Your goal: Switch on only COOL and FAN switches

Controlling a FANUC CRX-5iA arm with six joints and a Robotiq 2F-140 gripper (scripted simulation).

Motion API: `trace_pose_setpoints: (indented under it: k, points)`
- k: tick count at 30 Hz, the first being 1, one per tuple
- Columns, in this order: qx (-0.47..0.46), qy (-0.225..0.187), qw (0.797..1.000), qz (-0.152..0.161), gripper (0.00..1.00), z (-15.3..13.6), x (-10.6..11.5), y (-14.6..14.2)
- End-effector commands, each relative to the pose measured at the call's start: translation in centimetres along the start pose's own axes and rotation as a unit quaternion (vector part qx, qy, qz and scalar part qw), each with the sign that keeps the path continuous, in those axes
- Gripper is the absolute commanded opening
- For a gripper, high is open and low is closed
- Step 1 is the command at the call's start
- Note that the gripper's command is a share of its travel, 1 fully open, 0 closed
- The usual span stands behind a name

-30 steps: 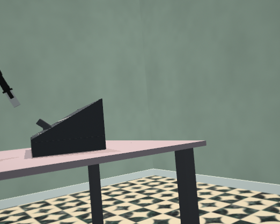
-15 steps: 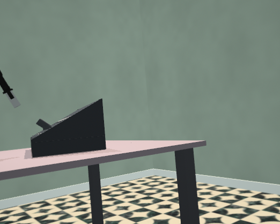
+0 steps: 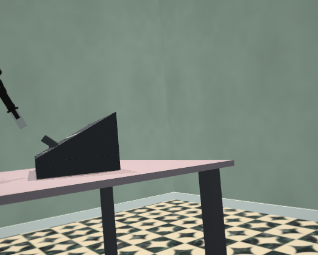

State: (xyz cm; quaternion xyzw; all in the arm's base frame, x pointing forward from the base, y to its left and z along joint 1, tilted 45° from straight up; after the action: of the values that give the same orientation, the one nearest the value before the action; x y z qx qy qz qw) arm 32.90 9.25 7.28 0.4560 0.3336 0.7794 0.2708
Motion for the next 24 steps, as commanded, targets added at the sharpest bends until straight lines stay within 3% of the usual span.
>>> trace_pose_setpoints:
  k: [1,13,24]
  points:
    - [0.000,0.000,1.000,0.000,0.00,0.1,-0.9,0.0]
    - [0.000,0.000,1.000,0.000,0.00,0.1,-4.7,0.0]
    - [0.000,0.000,1.000,0.000,0.00,0.1,-6.7,0.0]
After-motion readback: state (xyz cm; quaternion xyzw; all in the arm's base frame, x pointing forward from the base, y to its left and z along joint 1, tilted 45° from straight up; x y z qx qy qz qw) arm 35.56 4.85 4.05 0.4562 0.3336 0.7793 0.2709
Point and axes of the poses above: the point where the finger pads meet when closed, its own x axis back along the fingers, its own y axis across the jaws, z = x × y, the point moved 8 cm from there along x, back along the fingers, and after that the axes turned 12 degrees about x, right-handed, at the moved point
